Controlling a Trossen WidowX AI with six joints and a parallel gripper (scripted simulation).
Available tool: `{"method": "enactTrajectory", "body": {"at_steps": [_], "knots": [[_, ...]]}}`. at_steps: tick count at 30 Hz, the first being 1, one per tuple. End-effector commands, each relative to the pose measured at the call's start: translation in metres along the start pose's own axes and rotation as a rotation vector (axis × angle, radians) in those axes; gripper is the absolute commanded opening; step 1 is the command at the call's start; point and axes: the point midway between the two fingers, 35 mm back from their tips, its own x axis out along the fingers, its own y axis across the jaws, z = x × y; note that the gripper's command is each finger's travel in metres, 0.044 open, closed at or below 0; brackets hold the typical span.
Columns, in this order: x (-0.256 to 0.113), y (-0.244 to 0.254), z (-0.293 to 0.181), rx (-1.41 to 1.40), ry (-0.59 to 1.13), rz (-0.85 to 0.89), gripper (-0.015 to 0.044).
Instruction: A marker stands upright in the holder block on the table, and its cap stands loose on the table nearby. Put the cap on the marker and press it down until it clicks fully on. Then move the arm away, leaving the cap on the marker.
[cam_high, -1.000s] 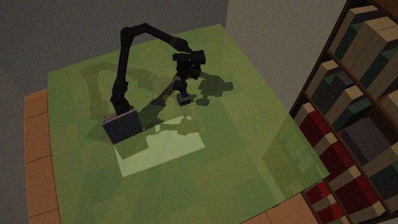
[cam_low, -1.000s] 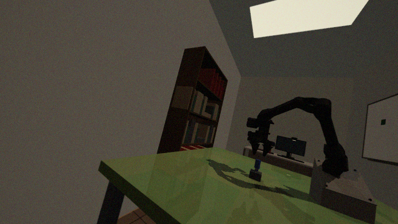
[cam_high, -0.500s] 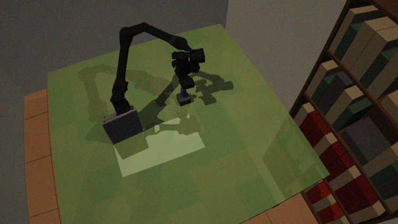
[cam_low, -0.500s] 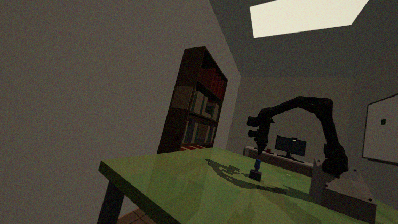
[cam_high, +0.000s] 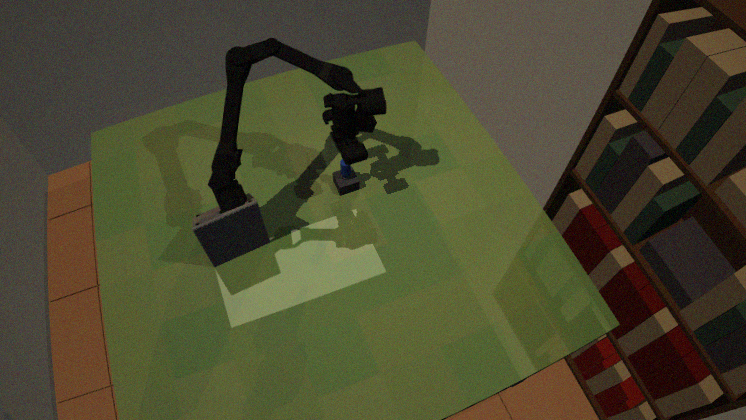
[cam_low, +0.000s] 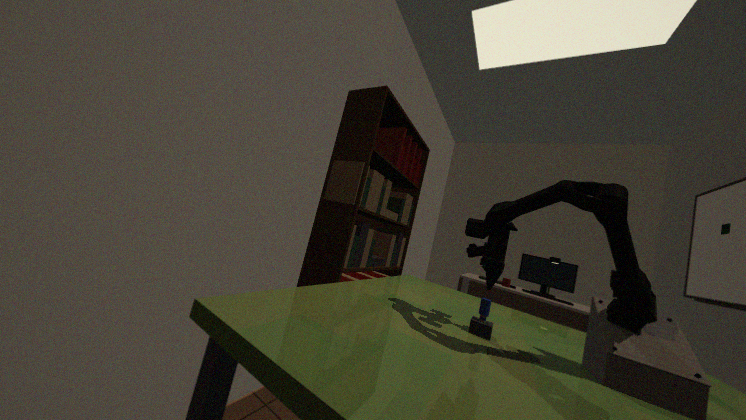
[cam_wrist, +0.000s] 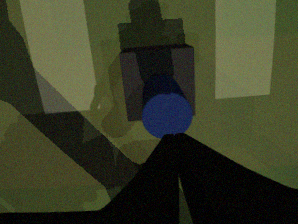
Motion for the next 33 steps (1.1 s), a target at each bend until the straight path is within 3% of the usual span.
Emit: {"method": "enactTrajectory", "body": {"at_steps": [1,33], "knots": [[0.002,0.0,0.0,-0.003,-0.001,0.003,0.0],[0.035,0.002,0.003,-0.013,-0.012,0.001,0.0]]}}
